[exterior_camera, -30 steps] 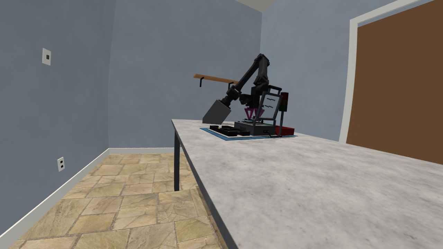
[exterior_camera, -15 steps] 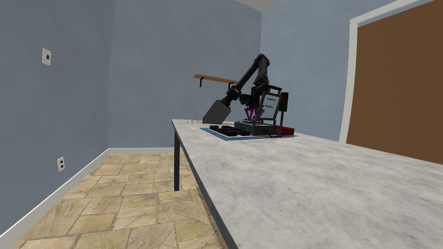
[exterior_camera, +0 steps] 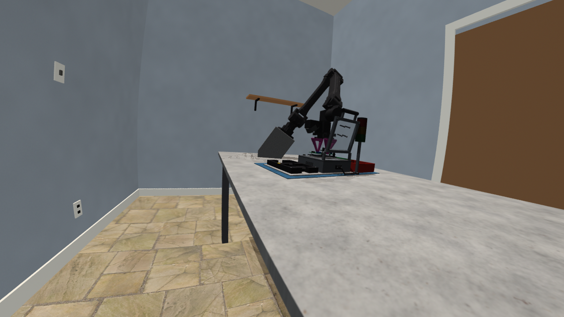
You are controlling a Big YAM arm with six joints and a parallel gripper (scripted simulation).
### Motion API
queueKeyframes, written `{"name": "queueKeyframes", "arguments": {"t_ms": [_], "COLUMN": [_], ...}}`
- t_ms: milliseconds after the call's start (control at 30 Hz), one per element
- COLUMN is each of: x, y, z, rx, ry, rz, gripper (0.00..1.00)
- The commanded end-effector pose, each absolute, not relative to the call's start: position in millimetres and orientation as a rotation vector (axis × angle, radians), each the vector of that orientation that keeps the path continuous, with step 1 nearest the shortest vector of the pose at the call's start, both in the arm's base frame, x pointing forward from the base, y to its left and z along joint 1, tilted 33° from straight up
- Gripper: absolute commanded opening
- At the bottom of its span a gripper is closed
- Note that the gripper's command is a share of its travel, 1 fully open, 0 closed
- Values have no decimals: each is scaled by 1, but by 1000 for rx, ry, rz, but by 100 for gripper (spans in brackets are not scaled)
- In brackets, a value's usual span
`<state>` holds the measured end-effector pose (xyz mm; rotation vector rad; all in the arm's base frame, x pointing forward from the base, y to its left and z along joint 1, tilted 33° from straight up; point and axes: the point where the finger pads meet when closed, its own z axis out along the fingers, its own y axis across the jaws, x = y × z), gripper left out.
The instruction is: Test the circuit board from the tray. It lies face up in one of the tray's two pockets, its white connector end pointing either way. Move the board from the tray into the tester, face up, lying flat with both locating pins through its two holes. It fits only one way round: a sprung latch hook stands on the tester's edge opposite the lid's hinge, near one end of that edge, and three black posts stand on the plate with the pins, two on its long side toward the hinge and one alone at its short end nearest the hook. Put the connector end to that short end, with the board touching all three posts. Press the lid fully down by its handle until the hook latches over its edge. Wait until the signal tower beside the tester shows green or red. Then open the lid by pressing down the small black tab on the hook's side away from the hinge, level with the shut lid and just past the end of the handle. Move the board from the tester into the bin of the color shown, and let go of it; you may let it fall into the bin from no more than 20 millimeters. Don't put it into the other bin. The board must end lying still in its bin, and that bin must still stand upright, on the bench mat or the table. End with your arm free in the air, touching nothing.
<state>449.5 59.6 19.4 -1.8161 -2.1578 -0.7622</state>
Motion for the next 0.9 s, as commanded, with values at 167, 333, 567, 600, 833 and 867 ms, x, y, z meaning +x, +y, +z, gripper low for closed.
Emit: {"name": "queueKeyframes", "arguments": {"t_ms": [167,333,567,600,833,867], "x": [463,462,462,462,463,463], "y": [61,59,59,59,61,61], "z": [23,25,25,25,24,24], "rx": [-1823,-1826,-1826,-1826,-1824,-1824], "ry": [-2170,-2170,-2170,-2170,-2170,-2170], "rz": [-778,-779,-779,-779,-779,-778], "gripper": [72,72,72,72,72,72]}}
